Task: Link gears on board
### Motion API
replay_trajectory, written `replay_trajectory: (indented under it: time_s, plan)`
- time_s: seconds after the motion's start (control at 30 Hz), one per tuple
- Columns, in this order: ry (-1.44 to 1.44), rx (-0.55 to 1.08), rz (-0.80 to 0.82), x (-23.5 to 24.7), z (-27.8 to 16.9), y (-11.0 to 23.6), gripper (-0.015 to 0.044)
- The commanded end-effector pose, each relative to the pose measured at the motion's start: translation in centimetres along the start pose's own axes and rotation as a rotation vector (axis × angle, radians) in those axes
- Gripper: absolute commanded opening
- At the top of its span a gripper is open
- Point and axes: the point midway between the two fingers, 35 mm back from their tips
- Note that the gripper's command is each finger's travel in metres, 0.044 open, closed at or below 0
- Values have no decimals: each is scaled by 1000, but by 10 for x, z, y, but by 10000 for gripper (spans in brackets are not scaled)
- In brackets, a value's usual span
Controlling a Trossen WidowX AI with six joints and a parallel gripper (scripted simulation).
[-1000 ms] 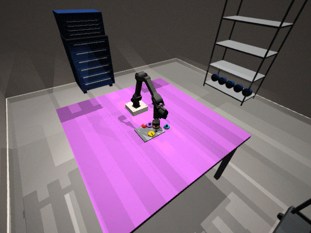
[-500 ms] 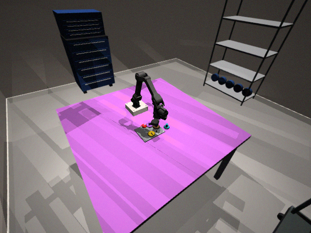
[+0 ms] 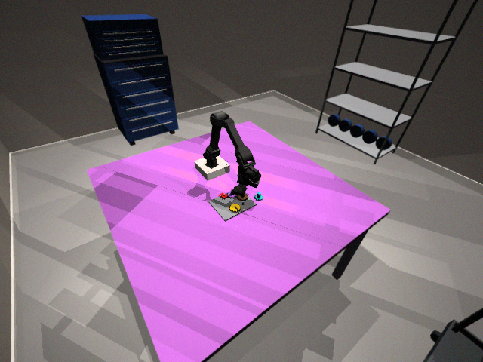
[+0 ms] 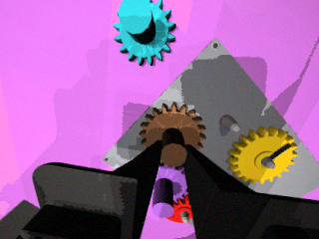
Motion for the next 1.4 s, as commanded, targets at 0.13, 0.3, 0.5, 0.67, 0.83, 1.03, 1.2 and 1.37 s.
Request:
replay_trajectory:
  time_s: [0.13, 0.3, 0.5, 0.67, 0.83, 1.03, 1.2, 1.37]
  plan:
    - [106, 0, -1, 0, -1, 3, 140]
    - [124, 0, -1, 0, 0, 17, 140]
    - [132, 0, -1, 0, -1, 49, 140]
    - [128, 0, 0, 3, 4, 41, 193]
    - [165, -19, 0, 31, 53, 42, 324]
    - [203, -8, 3, 55, 81, 42, 440]
    - [203, -8, 3, 54, 80, 36, 440]
    - [203, -7, 3, 54, 80, 20, 440]
Point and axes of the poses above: the point midway between the two fingers, 35 mm back from their tips, its own y axis back along the fingers, its own x axis across the jaws, z = x × y, and after that the axes turned 10 degrees about -y, right-handed
